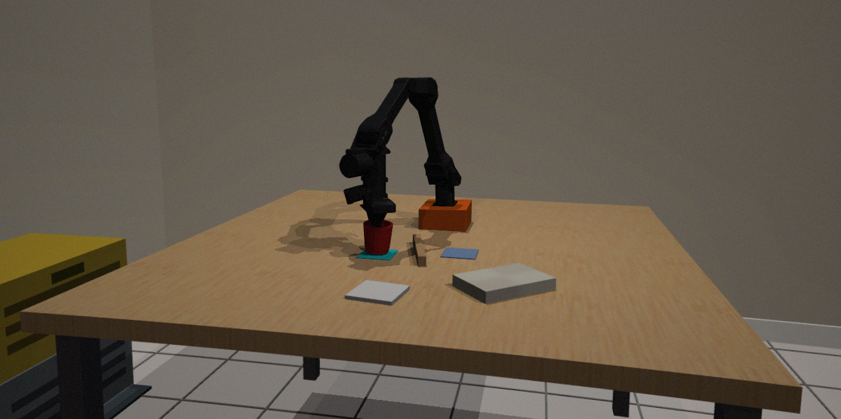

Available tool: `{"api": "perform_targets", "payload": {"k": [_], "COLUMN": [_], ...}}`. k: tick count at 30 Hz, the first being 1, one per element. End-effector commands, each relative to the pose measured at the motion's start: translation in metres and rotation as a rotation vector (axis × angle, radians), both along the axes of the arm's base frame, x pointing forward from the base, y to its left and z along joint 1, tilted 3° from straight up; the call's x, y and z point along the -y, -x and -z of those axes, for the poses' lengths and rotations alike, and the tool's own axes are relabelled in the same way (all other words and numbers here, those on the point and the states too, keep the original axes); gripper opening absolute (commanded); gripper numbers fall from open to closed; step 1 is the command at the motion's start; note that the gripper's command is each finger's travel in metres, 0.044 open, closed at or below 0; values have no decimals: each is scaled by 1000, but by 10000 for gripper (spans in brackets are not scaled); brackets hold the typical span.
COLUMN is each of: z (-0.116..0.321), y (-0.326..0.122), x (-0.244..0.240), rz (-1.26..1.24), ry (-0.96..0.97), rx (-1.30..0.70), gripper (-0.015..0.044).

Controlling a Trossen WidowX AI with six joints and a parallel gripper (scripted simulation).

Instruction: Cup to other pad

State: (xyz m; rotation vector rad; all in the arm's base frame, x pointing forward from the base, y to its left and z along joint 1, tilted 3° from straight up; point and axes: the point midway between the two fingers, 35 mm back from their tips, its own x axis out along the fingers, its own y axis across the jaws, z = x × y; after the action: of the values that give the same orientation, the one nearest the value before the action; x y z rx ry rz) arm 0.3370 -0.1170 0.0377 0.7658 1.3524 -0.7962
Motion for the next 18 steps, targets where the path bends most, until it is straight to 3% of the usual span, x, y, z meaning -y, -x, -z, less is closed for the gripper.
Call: {"api": "perform_targets", "payload": {"k": [1, 4, 9, 18], "z": [-1, -1, -1, -5], "y": [0, 0, 0, 0], "x": [0, 0, 0, 0], "rz": [0, 0, 0, 0], "ry": [0, 0, 0, 0], "rx": [1, 1, 1, 1], "gripper": [0, 0, 128, 128]}}
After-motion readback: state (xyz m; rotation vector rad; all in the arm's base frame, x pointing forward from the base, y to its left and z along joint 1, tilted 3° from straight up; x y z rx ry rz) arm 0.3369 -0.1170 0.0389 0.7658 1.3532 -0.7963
